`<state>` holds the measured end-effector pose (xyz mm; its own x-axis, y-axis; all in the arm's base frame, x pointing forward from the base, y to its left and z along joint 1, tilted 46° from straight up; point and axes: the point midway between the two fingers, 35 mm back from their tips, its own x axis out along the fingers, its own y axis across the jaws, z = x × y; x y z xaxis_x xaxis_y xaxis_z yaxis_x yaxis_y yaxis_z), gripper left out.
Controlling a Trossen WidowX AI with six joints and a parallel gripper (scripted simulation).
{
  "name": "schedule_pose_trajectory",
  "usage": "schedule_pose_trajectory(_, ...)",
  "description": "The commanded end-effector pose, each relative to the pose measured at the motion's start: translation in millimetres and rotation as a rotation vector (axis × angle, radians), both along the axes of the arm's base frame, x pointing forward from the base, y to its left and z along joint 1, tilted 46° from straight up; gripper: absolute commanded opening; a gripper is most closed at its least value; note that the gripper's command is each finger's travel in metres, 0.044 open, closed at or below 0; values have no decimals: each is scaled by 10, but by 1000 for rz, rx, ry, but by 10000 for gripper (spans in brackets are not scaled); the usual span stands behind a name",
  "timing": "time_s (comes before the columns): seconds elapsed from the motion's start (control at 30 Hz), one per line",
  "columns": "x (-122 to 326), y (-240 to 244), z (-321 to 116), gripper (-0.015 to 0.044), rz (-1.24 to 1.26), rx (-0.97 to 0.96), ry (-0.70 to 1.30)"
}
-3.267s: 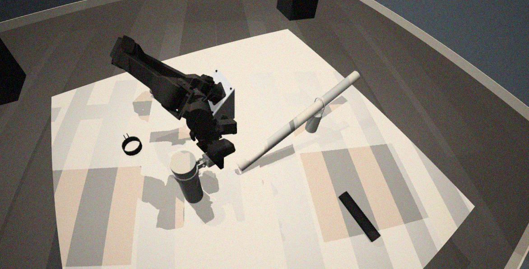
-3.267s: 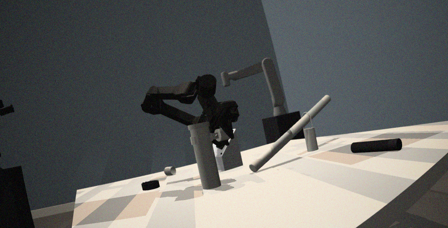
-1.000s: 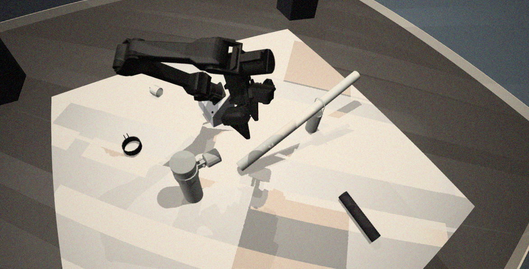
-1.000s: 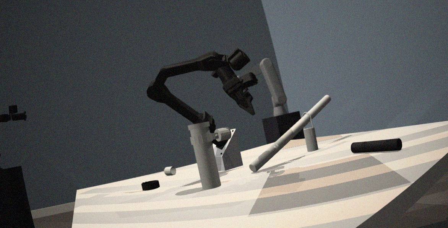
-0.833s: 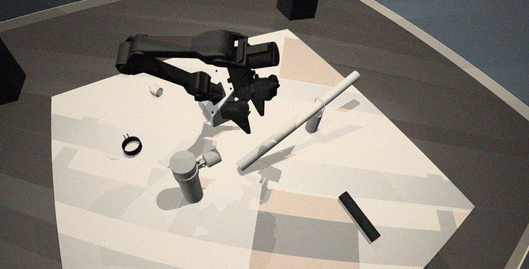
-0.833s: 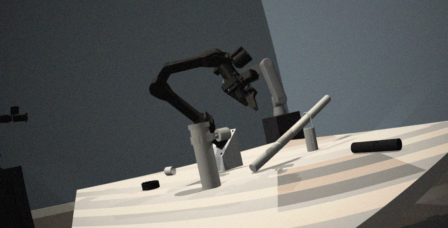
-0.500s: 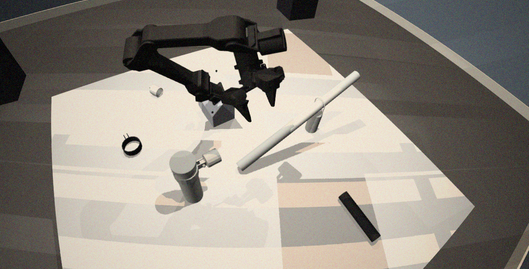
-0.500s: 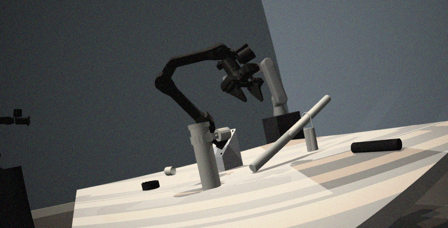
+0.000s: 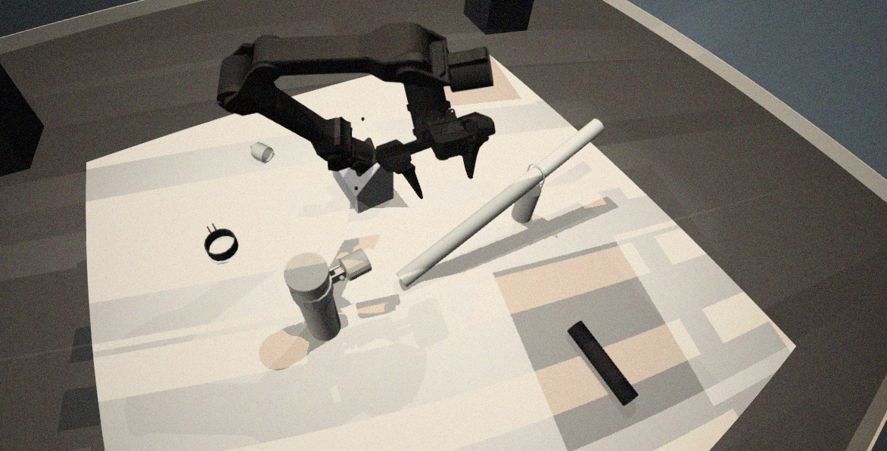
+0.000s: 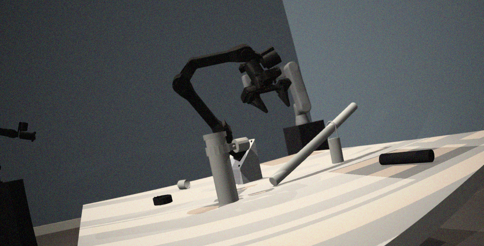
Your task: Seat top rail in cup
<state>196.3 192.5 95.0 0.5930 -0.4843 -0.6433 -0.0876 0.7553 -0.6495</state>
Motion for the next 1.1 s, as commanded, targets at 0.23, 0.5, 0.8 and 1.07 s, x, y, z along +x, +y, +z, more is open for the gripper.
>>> schedule_pose_trajectory(0.23, 228, -212, -646, 440, -877, 387, -376)
schedule_pose_trajectory(0.5, 286, -348, -932, 440, -1255, 489, -616)
schedule_pose_trajectory(0.8, 286, -348, -932, 440, -1255, 489, -616)
schedule_pose_trajectory(1.07, 304, -397, -985, 440, -1255, 489, -616)
